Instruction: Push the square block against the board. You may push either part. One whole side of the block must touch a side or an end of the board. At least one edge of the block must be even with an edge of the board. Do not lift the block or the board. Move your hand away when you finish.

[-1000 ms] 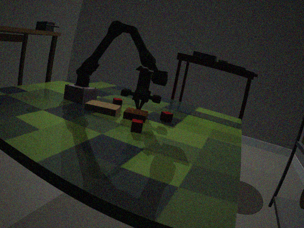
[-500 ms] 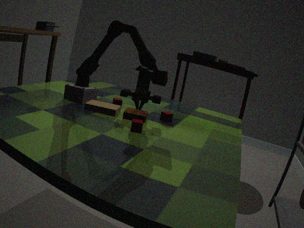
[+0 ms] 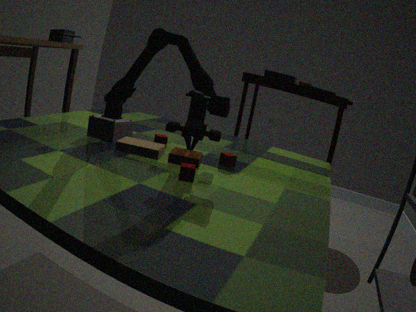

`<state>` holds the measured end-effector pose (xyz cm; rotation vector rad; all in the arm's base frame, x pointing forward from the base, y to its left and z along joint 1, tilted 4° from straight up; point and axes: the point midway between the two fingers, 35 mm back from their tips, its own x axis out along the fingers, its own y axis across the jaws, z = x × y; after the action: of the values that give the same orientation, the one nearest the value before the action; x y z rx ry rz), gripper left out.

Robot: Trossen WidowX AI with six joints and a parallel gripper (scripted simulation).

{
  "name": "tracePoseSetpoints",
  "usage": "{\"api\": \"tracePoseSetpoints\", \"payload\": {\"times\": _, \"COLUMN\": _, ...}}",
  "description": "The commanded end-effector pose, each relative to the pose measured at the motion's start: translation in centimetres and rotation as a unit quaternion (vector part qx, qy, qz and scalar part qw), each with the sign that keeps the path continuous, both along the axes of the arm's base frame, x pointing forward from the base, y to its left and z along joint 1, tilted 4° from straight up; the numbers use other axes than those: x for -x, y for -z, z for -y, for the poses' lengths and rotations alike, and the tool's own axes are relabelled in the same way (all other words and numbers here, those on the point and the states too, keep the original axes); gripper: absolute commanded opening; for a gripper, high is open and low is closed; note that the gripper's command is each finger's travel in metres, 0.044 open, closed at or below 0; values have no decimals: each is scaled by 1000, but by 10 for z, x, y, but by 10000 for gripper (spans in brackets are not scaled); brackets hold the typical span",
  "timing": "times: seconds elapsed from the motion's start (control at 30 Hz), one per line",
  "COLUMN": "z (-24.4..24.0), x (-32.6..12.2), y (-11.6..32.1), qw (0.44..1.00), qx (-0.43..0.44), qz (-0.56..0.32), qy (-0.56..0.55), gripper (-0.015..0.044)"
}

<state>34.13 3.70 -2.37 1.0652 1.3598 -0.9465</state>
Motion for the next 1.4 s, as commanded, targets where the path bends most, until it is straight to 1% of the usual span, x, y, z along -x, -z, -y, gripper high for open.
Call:
{"api": "tracePoseSetpoints", "payload": {"times": 0.0, "z": -5, "x": 1, "y": 0, "qw": 1000, "qx": 1, "qz": 1, "qy": 2, "gripper": 0}}
{"api": "tracePoseSetpoints", "payload": {"times": 0.53, "z": -30, "x": 9, "y": -2, "qw": 1000, "qx": 0, "qz": 1, "qy": 2, "gripper": 0}}
{"api": "tracePoseSetpoints", "payload": {"times": 0.6, "z": -26, "x": 7, "y": -14, "qw": 1000, "qx": -1, "qz": 0, "qy": 1, "gripper": 0}}
{"api": "tracePoseSetpoints", "payload": {"times": 0.7, "z": -23, "x": 9, "y": -54, "qw": 1000, "qx": 0, "qz": 1, "qy": 2, "gripper": 0}}
{"api": "tracePoseSetpoints", "payload": {"times": 0.87, "z": -22, "x": 9, "y": -57, "qw": 1000, "qx": 0, "qz": 1, "qy": -1, "gripper": 0}}
{"api": "tracePoseSetpoints", "payload": {"times": 1.1, "z": -14, "x": -8, "y": -59, "qw": 994, "qx": 3, "qz": 11, "qy": -110, "gripper": 0}}
{"api": "tracePoseSetpoints", "payload": {"times": 1.37, "z": -2, "x": -28, "y": -60, "qw": 969, "qx": 6, "qz": 22, "qy": -247, "gripper": 0}}
